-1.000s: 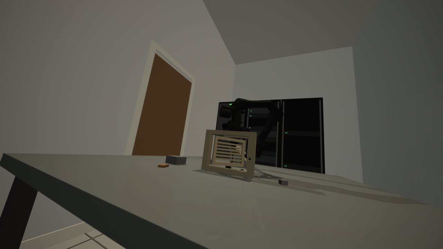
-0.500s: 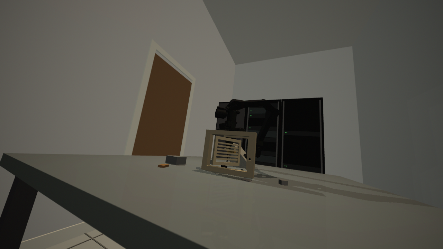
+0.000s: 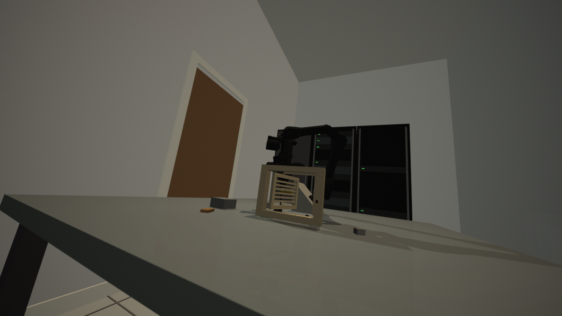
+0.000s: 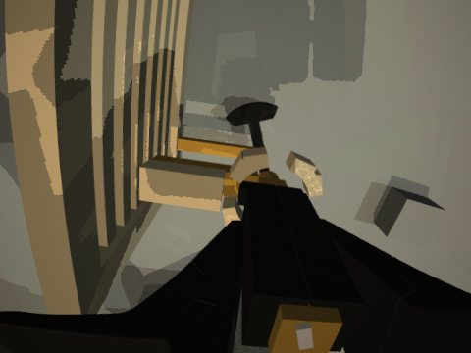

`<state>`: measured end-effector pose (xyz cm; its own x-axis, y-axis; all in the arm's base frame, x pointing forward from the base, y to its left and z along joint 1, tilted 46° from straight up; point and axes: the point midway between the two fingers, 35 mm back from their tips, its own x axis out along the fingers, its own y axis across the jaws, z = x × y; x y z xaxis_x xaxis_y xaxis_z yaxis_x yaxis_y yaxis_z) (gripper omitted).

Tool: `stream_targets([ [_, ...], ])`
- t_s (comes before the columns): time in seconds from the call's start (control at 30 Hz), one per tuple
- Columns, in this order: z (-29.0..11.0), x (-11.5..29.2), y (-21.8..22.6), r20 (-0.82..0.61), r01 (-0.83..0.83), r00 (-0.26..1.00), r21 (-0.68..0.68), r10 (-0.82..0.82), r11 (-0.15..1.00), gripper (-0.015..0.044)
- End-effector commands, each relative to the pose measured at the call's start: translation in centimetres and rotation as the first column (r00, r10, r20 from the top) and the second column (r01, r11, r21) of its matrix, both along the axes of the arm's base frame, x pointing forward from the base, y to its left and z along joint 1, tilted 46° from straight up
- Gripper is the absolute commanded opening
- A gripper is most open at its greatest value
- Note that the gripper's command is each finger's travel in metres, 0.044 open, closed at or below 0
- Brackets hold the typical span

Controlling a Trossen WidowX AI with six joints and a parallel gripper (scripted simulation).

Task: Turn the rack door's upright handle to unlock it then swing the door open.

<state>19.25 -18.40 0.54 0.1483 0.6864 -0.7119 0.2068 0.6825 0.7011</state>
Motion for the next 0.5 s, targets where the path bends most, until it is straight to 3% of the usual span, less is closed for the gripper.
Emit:
stream_targets([
  [0.0, -0.9, 0.1, -0.9, 0.063, -0.067, 0.996, -0.017, 0.068, 0.998, 0.0023],
  [0.47, -3.1, 0.6, -3.4, 0.198, -0.208, 0.956, -0.07, 0.217, 0.976, 0.0023],
])
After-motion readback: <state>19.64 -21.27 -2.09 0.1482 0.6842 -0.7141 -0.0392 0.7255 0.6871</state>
